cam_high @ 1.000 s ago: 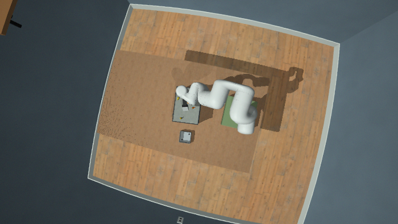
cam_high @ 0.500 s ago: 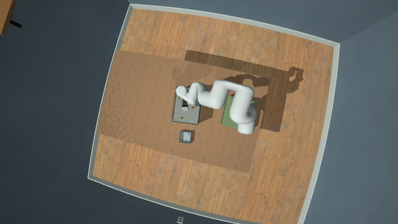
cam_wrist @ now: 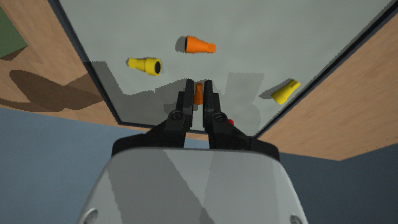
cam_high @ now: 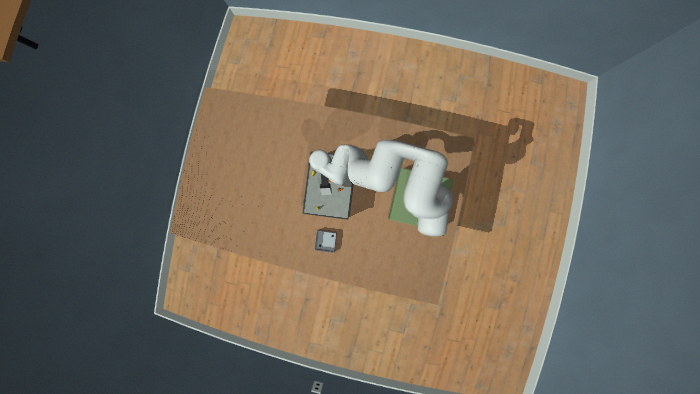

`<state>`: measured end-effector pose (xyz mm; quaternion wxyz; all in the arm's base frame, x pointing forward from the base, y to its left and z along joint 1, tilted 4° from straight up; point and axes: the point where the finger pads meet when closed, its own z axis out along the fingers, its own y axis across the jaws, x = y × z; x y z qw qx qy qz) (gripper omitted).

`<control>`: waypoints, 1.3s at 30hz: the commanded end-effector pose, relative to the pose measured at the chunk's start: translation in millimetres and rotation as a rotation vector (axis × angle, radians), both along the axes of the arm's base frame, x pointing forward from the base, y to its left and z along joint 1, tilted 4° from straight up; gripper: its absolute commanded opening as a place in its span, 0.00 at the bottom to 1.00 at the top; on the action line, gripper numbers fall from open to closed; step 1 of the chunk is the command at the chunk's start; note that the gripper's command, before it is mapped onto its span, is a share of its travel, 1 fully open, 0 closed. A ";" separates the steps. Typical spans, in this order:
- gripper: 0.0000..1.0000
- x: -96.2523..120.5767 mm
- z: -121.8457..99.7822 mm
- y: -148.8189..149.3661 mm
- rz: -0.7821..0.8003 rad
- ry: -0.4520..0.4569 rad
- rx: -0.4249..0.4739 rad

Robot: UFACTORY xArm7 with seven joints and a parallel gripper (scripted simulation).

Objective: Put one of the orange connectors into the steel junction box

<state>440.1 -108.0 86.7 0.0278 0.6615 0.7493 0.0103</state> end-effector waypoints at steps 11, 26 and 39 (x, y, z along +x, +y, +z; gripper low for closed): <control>0.02 1.0 1.2 -0.3 0.000 -0.003 0.000; 0.02 -1.2 38.8 0.6 0.000 -0.003 0.000; 0.02 -3.1 70.8 1.3 0.000 -0.003 0.000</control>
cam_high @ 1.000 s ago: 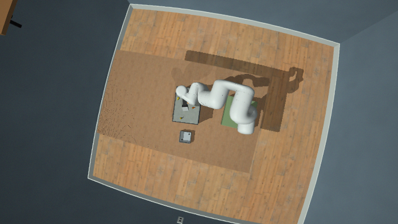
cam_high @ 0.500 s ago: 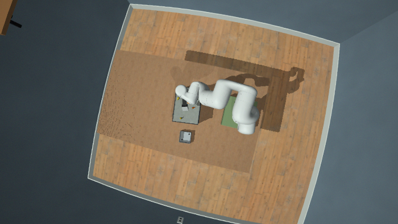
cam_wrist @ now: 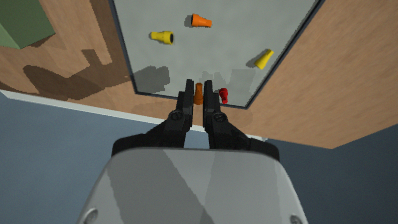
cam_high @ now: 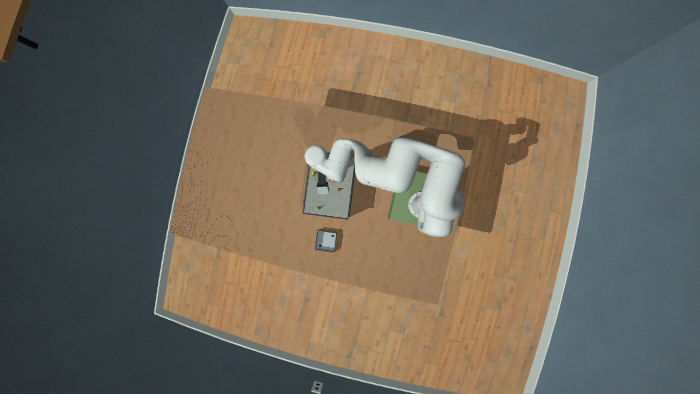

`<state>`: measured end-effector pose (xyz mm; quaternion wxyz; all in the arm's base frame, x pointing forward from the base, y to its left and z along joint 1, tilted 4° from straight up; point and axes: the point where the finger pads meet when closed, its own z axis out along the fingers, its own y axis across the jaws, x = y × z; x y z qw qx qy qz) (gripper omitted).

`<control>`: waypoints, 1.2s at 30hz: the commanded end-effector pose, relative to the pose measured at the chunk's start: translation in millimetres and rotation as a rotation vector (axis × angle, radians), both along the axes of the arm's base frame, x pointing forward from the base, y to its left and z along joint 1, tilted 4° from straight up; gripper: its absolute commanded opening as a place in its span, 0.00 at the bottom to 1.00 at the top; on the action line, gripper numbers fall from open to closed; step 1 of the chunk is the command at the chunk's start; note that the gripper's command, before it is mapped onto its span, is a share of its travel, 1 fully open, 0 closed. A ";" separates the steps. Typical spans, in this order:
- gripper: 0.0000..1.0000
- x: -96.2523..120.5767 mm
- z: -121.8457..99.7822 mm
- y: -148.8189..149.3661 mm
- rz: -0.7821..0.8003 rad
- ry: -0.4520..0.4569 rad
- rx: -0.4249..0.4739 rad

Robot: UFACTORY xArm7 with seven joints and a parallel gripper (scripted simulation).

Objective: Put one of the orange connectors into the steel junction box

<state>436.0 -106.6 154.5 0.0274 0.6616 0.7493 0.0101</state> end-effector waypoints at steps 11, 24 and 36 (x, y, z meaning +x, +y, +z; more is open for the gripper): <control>0.02 1.0 3.2 0.1 0.000 -0.004 -0.001; 0.02 1.2 2.8 16.6 0.000 -0.004 -0.001; 0.02 1.5 1.8 66.6 0.000 -0.004 -0.001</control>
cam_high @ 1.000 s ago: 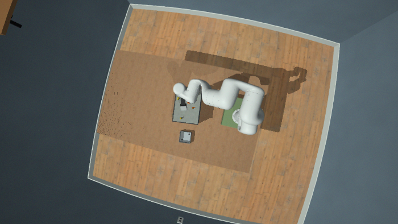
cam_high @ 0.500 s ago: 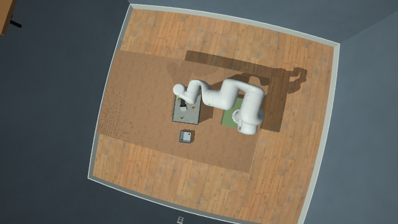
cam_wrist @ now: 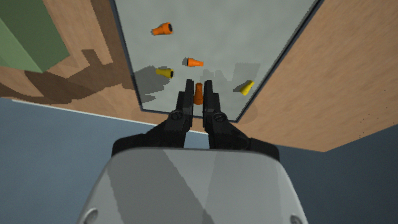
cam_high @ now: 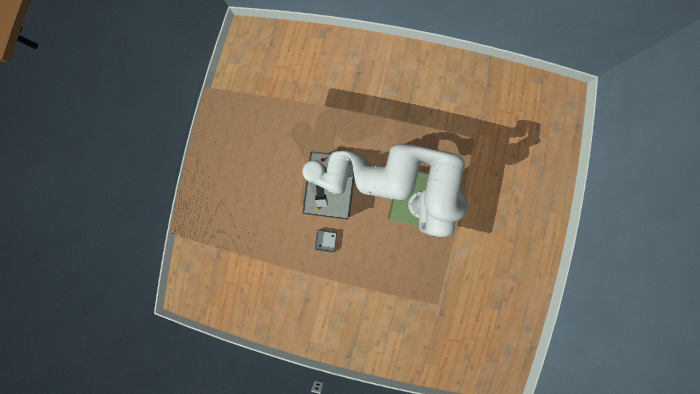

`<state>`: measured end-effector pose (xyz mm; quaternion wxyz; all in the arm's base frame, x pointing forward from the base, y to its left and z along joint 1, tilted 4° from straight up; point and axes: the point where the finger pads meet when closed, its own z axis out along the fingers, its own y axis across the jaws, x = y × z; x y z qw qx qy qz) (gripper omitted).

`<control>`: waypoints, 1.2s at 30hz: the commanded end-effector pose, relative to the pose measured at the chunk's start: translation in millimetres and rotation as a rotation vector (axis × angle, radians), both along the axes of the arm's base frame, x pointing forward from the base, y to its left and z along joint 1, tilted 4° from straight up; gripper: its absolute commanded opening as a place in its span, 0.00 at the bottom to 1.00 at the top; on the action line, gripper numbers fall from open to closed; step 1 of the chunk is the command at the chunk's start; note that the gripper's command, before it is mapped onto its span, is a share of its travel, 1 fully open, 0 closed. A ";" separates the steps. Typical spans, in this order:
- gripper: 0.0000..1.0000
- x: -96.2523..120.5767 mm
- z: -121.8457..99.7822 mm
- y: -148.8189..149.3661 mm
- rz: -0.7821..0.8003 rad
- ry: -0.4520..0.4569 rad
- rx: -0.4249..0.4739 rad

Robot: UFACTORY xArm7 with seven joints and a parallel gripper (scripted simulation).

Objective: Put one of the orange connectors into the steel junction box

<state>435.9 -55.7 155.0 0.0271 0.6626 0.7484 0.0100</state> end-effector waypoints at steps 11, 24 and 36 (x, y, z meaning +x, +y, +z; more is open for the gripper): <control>0.02 2.3 -0.6 104.7 0.003 -0.004 -0.001; 0.02 3.0 -2.7 204.0 0.003 -0.004 -0.001; 0.02 3.5 -4.3 276.6 0.003 -0.004 -0.001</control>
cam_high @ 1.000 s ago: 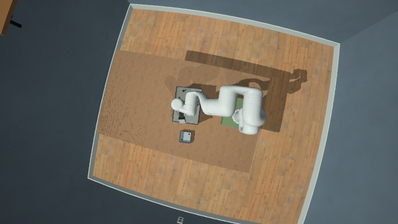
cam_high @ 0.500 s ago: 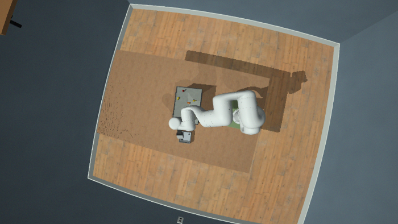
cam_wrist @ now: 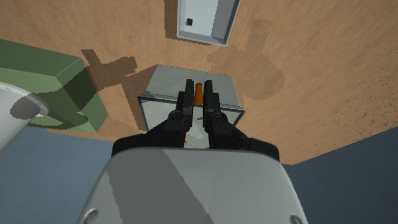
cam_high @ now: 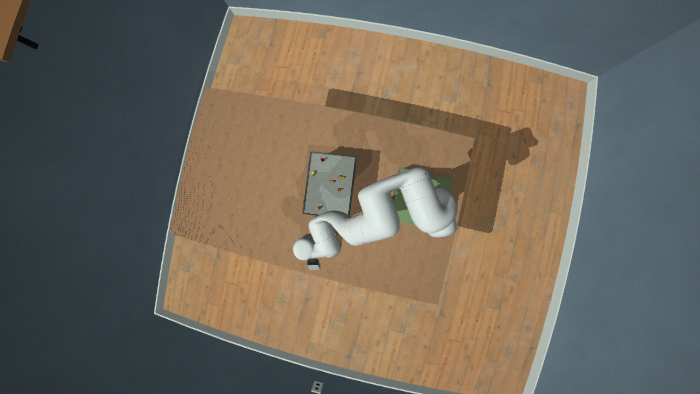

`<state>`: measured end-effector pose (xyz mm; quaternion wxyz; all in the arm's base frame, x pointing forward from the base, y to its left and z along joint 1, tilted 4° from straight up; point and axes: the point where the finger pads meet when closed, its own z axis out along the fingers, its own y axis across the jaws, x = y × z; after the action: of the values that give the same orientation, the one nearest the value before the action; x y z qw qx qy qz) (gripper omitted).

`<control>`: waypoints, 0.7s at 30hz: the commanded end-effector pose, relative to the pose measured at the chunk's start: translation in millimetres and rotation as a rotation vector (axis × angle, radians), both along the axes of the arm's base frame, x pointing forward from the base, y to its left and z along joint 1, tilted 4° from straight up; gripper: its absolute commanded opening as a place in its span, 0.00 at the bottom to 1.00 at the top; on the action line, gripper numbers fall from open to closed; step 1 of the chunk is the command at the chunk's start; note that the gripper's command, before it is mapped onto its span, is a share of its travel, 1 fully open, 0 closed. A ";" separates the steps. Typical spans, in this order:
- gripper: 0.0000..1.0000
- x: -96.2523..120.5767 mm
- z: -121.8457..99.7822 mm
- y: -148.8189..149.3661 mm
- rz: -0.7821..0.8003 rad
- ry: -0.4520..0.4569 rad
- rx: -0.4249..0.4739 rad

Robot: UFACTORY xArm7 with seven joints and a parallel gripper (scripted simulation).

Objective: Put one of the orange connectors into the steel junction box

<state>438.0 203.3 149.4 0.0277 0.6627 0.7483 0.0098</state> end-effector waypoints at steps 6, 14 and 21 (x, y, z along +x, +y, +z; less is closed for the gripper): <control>0.02 1.6 0.7 45.1 0.003 -0.004 0.000; 0.02 1.7 0.5 58.1 0.003 -0.004 0.000; 0.02 1.7 0.4 60.8 0.003 -0.004 0.000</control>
<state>438.6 263.1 147.7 0.0283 0.6616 0.7493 0.0087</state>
